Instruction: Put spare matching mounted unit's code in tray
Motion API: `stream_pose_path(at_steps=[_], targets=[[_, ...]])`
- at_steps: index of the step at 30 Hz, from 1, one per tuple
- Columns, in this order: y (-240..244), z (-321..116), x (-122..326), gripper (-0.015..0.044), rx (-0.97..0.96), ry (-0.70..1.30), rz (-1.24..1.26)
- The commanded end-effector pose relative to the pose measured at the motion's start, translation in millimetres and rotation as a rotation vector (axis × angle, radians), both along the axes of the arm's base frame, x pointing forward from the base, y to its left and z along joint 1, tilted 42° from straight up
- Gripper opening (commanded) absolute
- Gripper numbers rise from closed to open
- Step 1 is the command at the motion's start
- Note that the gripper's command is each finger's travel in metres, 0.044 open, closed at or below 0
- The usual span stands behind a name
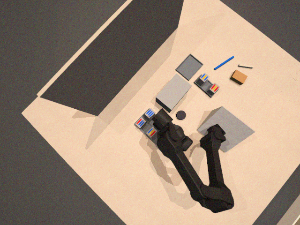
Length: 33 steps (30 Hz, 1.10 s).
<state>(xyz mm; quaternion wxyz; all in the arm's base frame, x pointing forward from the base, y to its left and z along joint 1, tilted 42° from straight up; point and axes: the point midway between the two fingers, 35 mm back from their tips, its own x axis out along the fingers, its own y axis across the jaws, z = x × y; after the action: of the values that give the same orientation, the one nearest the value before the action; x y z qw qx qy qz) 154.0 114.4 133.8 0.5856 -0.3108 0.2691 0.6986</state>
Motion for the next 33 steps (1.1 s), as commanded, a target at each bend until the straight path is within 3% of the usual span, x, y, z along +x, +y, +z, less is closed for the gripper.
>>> stream_pose_path(at_steps=[1, 31, 33], targets=[[5, -4, -1, 0.0300, 0.005, -0.004, -0.003], [31, -30, -10, 0.0300, 0.017, -0.002, -0.002], [30, -30, -9, 0.0248, 0.012, 0.000, 0.001]])
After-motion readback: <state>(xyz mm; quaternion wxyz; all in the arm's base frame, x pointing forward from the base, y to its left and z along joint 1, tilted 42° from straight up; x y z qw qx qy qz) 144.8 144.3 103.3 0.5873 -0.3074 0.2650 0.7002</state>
